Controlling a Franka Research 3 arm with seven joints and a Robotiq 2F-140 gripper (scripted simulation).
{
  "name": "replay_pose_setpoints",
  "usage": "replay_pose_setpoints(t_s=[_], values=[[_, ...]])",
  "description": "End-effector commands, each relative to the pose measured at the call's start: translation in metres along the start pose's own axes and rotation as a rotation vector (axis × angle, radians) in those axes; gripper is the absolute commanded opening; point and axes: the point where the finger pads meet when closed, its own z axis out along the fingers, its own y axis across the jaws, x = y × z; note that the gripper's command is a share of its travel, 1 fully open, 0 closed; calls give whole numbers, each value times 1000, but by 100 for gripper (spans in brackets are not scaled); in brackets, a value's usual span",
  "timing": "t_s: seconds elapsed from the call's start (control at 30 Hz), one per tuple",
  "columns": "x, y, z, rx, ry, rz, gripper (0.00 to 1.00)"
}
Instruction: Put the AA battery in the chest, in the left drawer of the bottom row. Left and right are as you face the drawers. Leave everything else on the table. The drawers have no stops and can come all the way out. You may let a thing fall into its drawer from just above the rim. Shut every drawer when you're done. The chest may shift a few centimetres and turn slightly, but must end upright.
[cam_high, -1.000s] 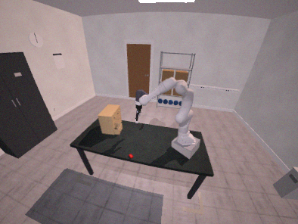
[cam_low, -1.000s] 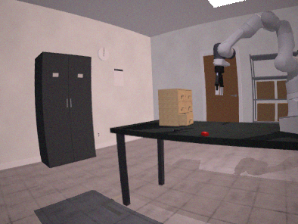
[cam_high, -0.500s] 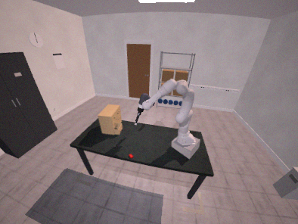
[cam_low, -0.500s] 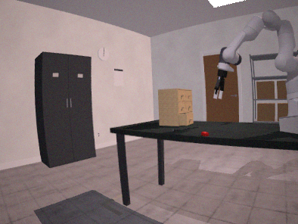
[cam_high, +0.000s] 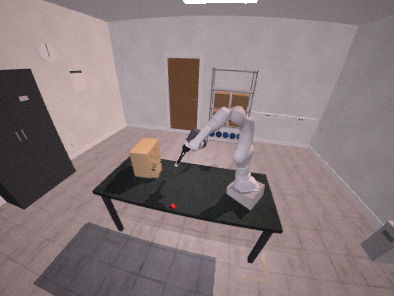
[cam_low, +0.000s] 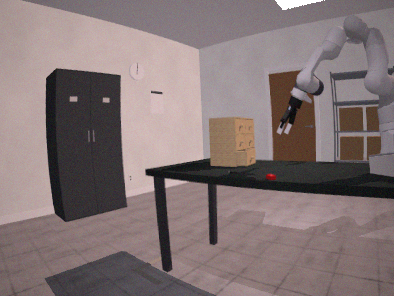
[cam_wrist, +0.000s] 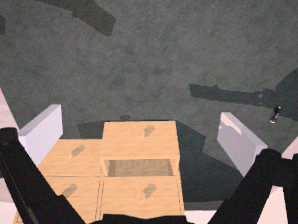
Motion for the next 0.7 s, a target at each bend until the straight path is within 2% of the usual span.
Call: replay_pose_setpoints(t_s=[0.0,0.67], values=[[-17,-8,1,-17,-105,-64,100],[-19,-6,17,-19,-220,-63,100]])
